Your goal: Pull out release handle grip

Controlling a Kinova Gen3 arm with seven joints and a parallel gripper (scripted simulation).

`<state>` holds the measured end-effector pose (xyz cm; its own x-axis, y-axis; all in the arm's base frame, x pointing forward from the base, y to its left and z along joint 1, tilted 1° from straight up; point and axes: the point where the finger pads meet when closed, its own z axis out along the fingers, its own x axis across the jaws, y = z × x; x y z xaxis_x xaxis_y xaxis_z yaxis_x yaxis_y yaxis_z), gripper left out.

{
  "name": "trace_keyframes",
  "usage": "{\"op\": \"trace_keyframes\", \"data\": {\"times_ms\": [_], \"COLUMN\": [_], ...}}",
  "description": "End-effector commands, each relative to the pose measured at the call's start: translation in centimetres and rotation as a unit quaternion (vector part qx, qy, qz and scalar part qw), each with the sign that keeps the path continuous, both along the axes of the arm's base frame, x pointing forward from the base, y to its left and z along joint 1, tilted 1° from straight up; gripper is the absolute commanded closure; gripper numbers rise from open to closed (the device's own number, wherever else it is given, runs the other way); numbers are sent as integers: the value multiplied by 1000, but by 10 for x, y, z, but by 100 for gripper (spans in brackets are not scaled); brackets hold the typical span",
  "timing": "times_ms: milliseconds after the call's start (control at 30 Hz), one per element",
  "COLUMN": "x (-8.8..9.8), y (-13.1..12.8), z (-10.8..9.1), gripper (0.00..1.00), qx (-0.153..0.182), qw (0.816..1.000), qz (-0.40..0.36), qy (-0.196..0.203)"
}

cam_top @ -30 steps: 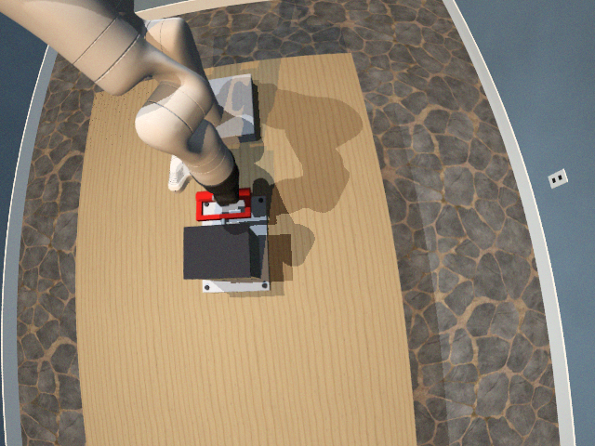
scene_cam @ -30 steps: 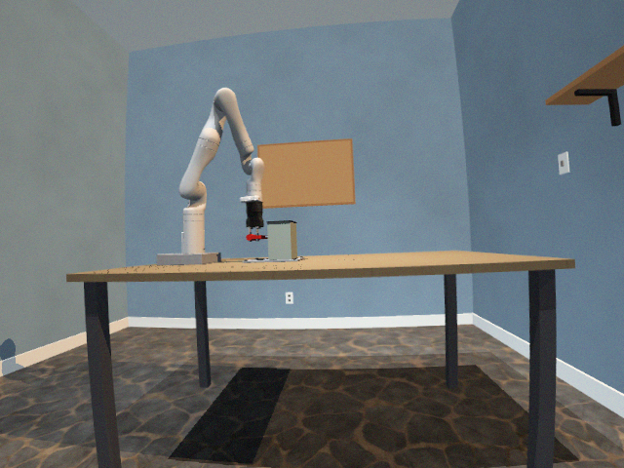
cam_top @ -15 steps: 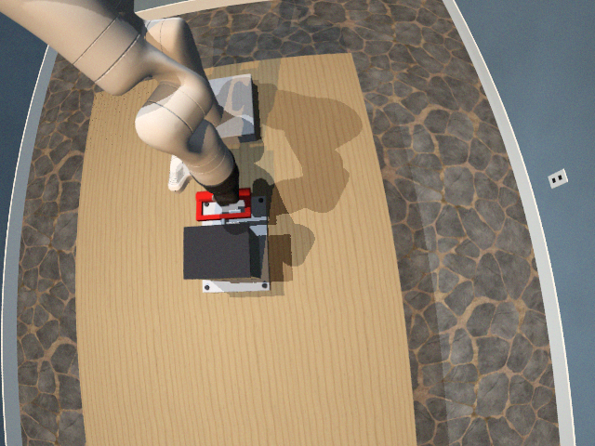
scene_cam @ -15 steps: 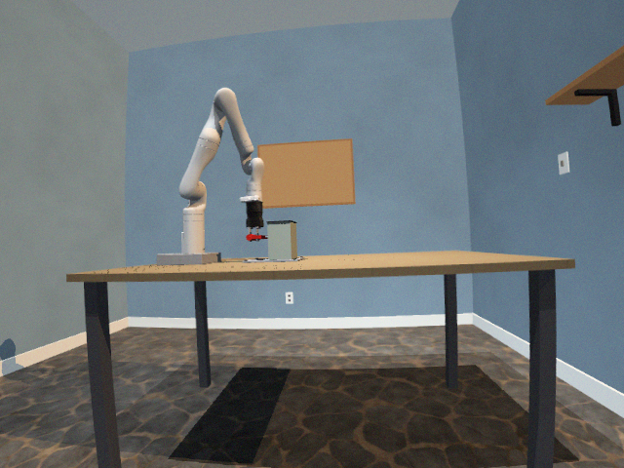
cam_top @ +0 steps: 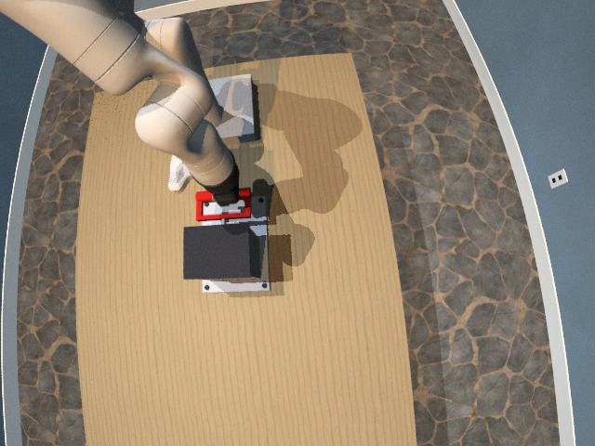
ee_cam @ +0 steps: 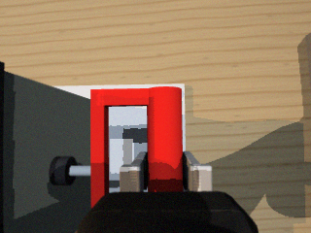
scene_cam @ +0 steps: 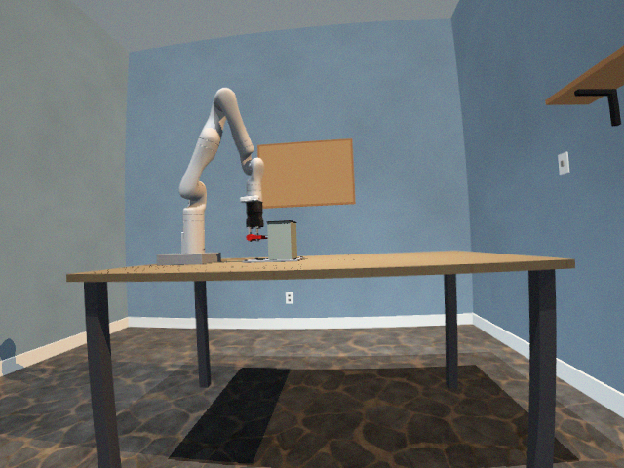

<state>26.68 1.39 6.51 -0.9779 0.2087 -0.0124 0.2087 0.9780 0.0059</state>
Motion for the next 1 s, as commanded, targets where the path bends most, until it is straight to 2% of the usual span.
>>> {"op": "trace_keyframes", "data": {"times_ms": [0,433,967], "x": [1,-4,-33], "y": [0,1,7], "z": [-1,-1,-1], "gripper": [100,100,100], "qx": [0,0,0], "qw": [1000,1000,1000], "qz": [-3,-3,-3], "qy": [-1,-1,-1]}}
